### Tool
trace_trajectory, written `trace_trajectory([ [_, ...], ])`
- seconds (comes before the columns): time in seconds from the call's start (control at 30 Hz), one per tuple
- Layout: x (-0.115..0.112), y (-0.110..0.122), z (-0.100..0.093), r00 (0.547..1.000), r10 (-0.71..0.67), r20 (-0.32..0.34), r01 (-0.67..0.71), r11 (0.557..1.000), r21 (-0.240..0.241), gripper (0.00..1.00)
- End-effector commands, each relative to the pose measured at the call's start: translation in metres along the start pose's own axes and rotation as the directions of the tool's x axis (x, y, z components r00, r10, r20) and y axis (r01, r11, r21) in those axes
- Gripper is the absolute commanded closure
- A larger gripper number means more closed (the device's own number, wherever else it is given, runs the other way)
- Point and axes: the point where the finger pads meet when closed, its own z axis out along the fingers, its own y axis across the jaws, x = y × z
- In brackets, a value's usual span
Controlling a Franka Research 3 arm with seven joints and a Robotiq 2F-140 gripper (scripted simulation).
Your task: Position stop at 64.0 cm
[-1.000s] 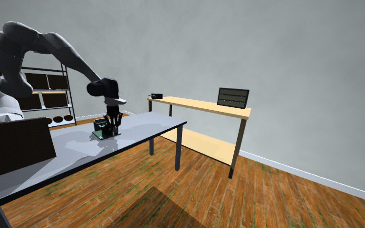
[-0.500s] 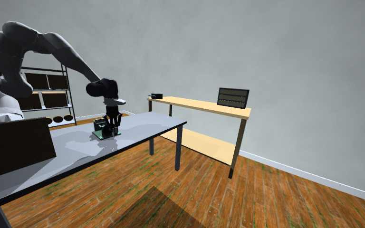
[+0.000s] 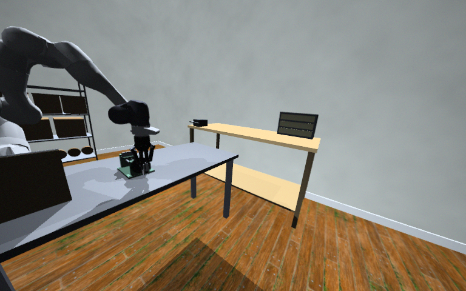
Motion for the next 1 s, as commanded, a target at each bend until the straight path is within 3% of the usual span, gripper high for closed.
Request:
trace_trajectory([
  [0.0, 0.001, 0.006, 0.002, 1.0, -0.004, 0.0, 0.004, 1.0, -0.003, 0.96],
  [0.97, 0.001, 0.031, -0.003, 1.0, -0.004, 0.0, 0.004, 1.0, -0.003, 0.96],
])
